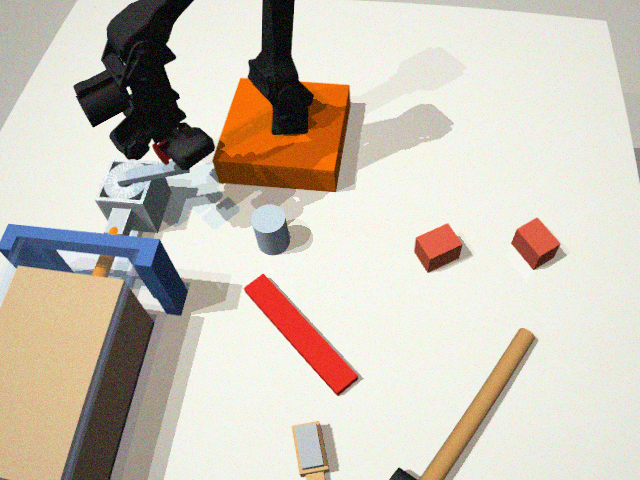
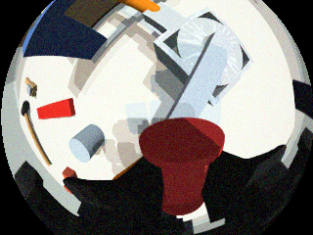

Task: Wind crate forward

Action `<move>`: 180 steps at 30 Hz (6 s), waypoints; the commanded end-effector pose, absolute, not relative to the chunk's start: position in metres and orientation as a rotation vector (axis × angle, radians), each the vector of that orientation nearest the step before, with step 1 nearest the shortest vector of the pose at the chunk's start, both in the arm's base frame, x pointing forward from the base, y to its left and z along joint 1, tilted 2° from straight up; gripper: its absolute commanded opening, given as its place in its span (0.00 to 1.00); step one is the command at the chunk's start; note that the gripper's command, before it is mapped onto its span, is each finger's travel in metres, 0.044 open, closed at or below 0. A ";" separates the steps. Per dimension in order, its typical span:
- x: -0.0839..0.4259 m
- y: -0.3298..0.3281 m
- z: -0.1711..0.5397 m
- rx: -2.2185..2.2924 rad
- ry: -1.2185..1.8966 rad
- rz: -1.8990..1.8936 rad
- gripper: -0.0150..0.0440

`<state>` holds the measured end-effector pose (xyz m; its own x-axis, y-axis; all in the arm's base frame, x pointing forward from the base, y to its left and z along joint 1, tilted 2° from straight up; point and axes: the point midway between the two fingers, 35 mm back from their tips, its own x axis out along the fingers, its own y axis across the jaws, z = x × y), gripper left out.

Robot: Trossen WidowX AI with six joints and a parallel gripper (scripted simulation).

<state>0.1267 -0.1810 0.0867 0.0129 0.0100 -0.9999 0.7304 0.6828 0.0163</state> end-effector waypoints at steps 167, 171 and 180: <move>0.126 -0.377 0.092 0.635 1.476 -0.668 0.25; 0.132 -0.378 0.092 0.635 1.475 -0.668 0.25; 0.146 -0.378 0.092 0.635 1.474 -0.667 0.25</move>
<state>0.1209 -0.3778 0.0891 -0.0500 -0.0020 -0.9987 0.7586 0.6504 -0.0393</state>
